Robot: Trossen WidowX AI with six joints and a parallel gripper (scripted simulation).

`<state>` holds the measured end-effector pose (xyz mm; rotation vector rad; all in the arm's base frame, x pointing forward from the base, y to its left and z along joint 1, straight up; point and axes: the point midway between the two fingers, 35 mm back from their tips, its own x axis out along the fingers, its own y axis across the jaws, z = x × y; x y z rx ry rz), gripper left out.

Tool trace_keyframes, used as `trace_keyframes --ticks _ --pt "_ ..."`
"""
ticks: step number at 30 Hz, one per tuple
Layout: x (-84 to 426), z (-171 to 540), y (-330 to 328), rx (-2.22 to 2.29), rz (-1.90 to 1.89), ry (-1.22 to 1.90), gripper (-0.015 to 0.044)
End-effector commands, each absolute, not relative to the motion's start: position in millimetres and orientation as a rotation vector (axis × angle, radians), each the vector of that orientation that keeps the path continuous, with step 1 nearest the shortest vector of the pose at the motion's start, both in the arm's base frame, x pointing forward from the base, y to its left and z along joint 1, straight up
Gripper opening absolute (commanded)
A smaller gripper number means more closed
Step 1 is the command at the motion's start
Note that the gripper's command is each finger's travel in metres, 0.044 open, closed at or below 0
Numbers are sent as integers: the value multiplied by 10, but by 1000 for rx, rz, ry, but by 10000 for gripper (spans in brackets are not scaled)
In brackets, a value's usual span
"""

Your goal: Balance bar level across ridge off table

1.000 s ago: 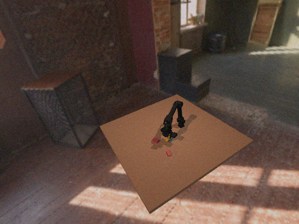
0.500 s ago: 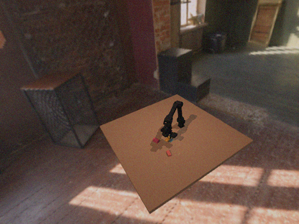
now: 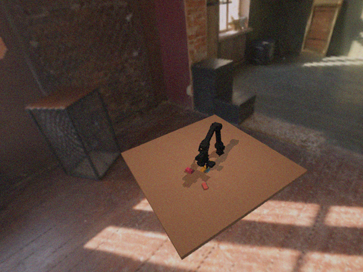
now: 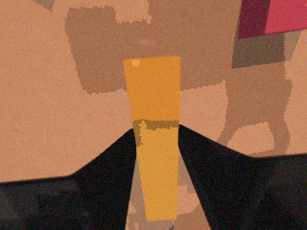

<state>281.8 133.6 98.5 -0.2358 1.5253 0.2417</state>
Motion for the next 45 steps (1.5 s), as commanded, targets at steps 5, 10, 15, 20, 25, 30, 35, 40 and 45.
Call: trace_keyframes --ticks 5,10,15,20,25,30,35,40,45 --pt "2811 970 1342 -229 243 1528 0" --pt "2811 966 1342 -229 243 1528 0" --pt "2811 962 1342 -229 243 1528 0" --pt "2811 957 1342 -229 243 1528 0" --pt "2810 954 1341 -229 243 1528 0" --pt "2810 950 1341 -229 243 1528 0" --pt "2810 945 1341 -229 243 1528 0" --pt "2810 940 1341 -229 243 1528 0" --pt "2810 937 1341 -229 243 1528 0"
